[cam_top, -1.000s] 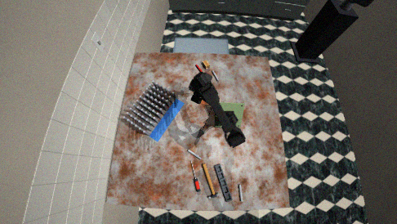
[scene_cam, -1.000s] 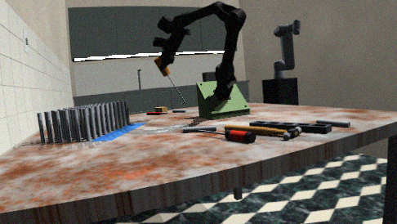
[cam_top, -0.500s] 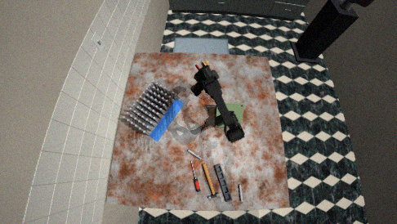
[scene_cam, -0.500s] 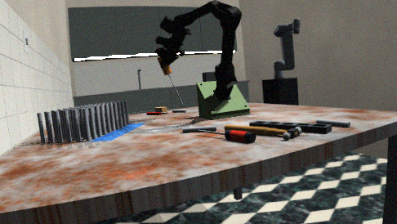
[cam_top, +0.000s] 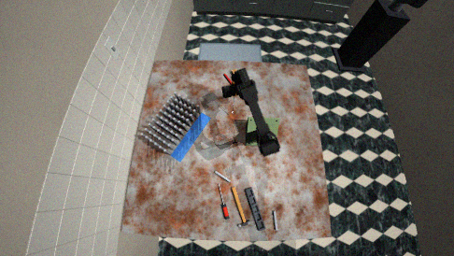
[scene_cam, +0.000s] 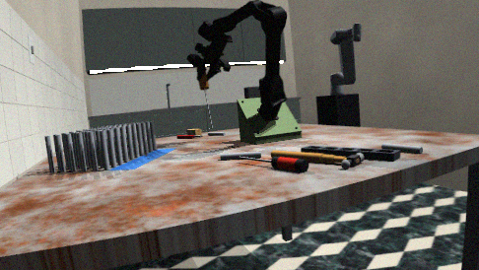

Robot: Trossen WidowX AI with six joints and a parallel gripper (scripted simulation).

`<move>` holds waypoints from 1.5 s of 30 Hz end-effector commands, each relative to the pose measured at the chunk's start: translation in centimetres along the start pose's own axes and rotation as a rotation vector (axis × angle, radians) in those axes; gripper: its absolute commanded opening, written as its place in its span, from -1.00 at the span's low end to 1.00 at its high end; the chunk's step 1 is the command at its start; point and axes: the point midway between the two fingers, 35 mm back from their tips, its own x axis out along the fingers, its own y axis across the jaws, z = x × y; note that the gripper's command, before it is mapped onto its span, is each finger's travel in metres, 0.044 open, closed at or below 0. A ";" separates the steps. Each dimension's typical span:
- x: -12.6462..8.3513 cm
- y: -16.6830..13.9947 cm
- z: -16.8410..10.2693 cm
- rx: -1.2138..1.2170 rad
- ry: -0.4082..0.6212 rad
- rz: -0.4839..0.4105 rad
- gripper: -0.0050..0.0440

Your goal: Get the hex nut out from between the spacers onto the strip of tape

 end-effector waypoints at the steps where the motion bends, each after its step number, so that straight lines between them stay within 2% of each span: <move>1: -0.8 -0.4 1.9 0.091 -0.044 0.001 -1.00; 26: 0.7 -7.6 4.5 0.891 -0.045 -0.026 -1.00; 45: 2.0 -13.3 5.3 1.482 -0.050 -0.043 -1.00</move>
